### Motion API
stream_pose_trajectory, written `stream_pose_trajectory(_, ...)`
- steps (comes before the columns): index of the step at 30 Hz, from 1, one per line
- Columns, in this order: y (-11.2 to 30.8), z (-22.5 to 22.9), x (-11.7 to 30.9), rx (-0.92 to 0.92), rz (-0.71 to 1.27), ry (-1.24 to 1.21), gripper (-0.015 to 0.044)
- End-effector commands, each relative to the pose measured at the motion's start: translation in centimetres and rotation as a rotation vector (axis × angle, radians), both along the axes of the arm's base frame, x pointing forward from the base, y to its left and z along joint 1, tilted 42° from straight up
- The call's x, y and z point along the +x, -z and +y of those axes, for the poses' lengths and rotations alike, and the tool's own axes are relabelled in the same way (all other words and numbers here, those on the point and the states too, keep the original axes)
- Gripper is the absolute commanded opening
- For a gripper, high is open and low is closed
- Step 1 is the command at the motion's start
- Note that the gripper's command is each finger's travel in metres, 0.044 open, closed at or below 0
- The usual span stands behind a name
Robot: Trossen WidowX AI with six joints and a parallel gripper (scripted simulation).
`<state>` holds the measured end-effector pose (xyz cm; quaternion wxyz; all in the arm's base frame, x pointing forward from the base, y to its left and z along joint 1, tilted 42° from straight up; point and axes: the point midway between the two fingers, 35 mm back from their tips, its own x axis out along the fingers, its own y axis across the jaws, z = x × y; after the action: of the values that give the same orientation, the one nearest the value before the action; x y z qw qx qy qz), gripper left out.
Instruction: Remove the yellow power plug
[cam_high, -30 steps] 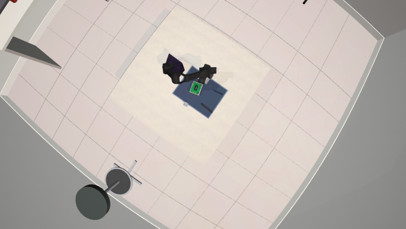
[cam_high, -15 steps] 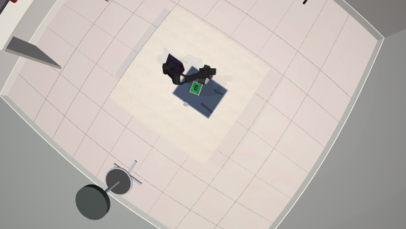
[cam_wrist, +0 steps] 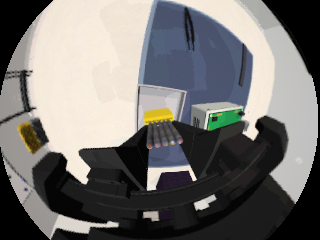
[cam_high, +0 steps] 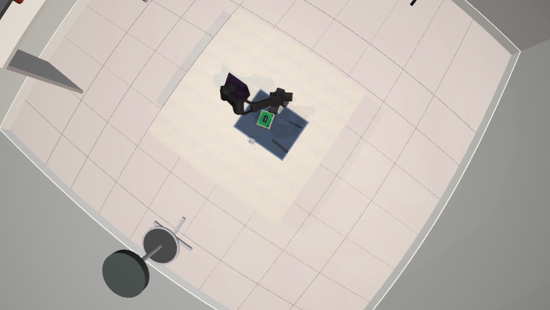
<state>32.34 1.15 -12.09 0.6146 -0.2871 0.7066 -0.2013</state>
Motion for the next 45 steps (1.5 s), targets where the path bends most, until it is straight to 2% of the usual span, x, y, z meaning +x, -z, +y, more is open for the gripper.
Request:
stream_pose_trajectory(1, 0.44, -0.68, -0.17, -0.007, 0.006, 0.01, 0.0)
stream_pose_trajectory(14, 0.0, 0.0, 0.01, 0.0, 0.0, 0.0, 0.0)
stream_pose_trajectory(31, 0.0, 0.0, 0.01, 0.0, 0.0, 0.0, 0.044)
stream_pose_trajectory(45, 0.0, 0.0, 0.01, 0.0, 0.0, 0.0, 0.044)
